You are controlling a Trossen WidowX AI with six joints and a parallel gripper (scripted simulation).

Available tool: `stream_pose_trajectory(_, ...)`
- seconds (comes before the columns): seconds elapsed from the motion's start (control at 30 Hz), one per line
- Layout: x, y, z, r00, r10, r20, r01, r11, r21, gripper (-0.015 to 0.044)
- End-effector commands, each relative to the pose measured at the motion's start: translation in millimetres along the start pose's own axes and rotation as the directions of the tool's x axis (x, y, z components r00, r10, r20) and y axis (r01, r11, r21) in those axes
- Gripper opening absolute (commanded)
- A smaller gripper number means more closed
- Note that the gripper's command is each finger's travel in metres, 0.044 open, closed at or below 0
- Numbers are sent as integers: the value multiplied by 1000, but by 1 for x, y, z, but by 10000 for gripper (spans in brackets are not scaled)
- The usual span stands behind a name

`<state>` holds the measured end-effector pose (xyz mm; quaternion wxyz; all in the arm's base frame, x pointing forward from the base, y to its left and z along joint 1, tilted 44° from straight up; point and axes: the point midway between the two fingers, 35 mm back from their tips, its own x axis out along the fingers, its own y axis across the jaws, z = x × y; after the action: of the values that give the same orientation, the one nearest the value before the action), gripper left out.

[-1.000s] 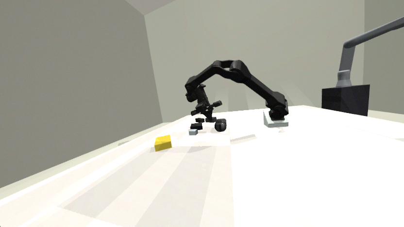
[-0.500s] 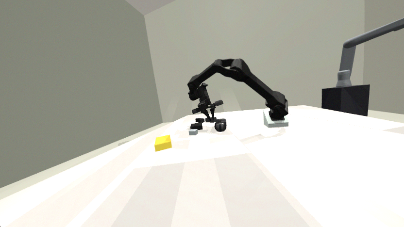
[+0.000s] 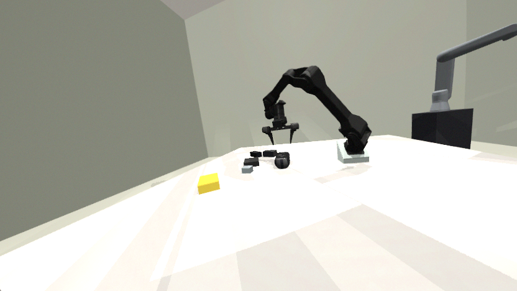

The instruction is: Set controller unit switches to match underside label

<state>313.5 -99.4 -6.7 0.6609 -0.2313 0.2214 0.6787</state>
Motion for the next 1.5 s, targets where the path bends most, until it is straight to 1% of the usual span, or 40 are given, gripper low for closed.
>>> stream_pose_trajectory(0.0,5,0,-1,1000,0,4,0,1000,-6,440)
stream_pose_trajectory(1.2,59,-1,-10,1000,2,7,-2,1000,-6,440)
stream_pose_trajectory(1.33,59,-1,-10,1000,2,7,-2,1000,-6,335)
stream_pose_trajectory(1.47,59,-1,-10,1000,2,7,-2,1000,-6,326)
